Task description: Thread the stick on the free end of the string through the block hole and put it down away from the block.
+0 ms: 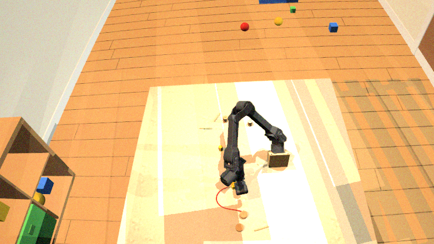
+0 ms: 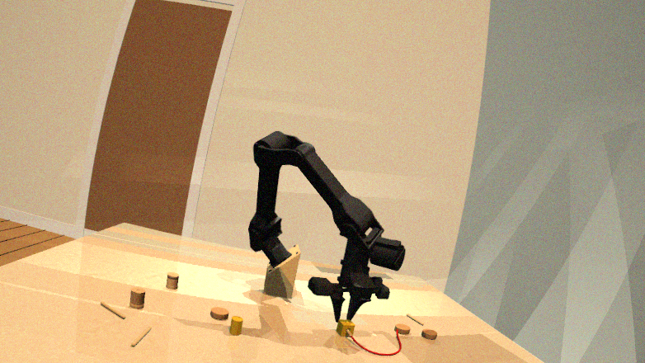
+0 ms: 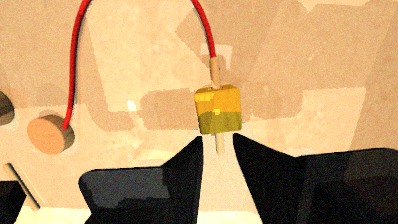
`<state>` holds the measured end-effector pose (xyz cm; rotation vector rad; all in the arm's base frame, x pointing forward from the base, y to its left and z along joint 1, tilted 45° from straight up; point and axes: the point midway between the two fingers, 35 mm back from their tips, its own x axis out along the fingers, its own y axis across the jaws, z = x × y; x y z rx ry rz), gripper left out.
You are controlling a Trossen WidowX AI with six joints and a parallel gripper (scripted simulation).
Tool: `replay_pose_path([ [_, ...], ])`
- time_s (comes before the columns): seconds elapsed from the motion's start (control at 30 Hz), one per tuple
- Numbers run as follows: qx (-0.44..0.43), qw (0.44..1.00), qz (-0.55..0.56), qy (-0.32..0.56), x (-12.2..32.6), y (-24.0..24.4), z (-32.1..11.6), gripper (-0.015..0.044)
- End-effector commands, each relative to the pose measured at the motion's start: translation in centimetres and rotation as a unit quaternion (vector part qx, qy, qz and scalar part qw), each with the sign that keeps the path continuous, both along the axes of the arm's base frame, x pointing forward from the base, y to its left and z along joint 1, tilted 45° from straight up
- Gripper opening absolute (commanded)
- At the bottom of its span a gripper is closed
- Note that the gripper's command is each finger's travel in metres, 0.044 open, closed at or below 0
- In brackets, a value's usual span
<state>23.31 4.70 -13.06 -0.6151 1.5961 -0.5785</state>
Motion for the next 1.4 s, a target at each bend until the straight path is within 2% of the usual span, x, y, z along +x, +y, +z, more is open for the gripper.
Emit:
replay_pose_path([
  [0.0, -0.005, 1.0, 0.003, 0.004, -0.29, -0.67, -0.39, 0.0121],
  [0.23, -0.005, 1.0, 0.002, 0.004, -0.31, -0.75, -0.45, 0.0121],
  [0.4, -0.002, 1.0, -0.001, 0.002, -0.26, -0.58, -0.45, 0.0],
  [1.37, 0.014, 0.999, 0.035, -0.037, -0.37, -0.78, -0.74, 0.0],
])
